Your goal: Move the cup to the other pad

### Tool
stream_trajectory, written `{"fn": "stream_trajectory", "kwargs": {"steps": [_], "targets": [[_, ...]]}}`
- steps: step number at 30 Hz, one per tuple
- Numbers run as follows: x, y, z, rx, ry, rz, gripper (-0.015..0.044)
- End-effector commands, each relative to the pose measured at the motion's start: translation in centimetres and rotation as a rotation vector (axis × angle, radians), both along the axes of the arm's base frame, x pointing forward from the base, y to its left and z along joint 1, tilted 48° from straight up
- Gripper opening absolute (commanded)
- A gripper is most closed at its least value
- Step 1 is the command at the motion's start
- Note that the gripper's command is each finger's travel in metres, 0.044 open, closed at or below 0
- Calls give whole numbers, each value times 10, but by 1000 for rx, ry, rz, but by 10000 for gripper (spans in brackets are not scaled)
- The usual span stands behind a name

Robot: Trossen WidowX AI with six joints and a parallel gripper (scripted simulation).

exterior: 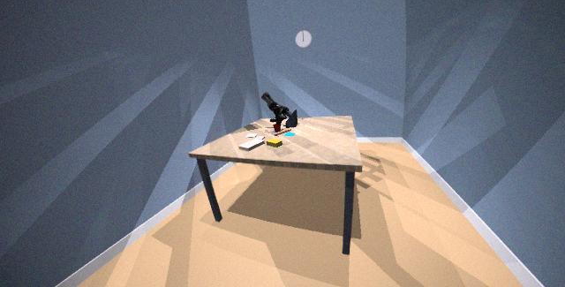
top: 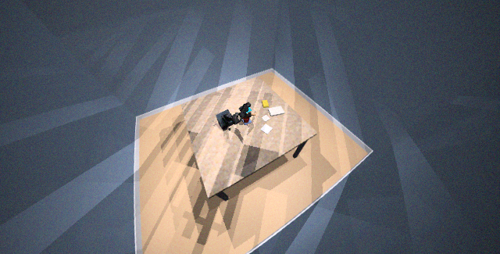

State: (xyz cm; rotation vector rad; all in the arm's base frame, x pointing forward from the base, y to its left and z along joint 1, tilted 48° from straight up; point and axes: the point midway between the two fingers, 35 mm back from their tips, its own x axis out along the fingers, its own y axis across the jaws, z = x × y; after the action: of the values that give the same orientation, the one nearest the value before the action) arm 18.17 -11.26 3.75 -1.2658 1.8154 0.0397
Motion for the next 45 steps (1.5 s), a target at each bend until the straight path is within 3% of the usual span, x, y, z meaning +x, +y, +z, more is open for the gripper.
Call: {"fn": "stream_trajectory", "kwargs": {"steps": [1, 16, 45], "targets": [[4, 7, 6, 5, -9, 2, 0], [1, 33, 27, 1, -2, 2, 0], [3, 35, 22, -1, 5, 2, 0]]}}
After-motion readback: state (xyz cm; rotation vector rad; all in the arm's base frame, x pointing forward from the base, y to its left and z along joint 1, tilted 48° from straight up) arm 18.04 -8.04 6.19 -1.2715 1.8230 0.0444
